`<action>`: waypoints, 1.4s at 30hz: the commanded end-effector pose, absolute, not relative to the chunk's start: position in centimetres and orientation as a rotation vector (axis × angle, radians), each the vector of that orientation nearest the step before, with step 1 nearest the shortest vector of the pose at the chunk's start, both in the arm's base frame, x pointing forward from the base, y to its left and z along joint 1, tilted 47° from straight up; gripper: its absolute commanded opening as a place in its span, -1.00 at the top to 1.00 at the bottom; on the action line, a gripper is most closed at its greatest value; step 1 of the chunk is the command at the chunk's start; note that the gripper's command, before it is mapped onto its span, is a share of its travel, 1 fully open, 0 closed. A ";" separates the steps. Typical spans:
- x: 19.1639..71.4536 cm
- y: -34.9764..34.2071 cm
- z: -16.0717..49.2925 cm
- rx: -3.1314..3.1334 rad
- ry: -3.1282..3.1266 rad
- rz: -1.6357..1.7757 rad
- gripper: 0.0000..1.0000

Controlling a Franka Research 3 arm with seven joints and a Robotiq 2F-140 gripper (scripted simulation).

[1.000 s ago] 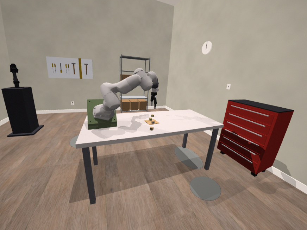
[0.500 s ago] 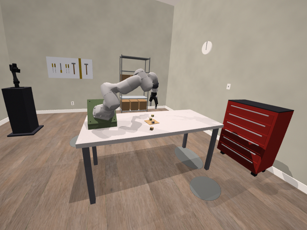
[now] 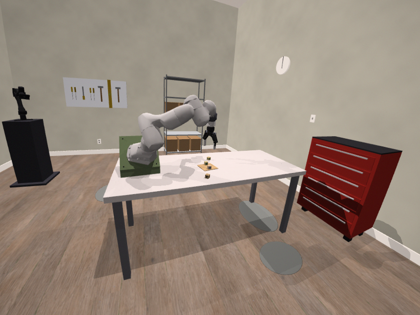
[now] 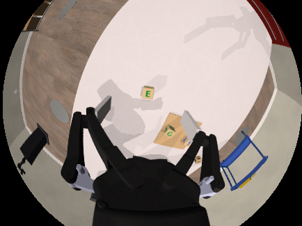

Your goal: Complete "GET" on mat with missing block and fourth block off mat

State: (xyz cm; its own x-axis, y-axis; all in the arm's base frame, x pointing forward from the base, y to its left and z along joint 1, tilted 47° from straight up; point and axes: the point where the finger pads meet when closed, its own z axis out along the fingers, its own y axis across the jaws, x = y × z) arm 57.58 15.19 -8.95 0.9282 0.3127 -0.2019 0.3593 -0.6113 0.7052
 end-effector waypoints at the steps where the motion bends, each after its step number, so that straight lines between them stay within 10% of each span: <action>1: 57.6 15.0 -9.0 2.229 0.629 -0.144 -1.00; 42: 57.7 14.6 -9.3 2.004 1.227 -0.418 -1.00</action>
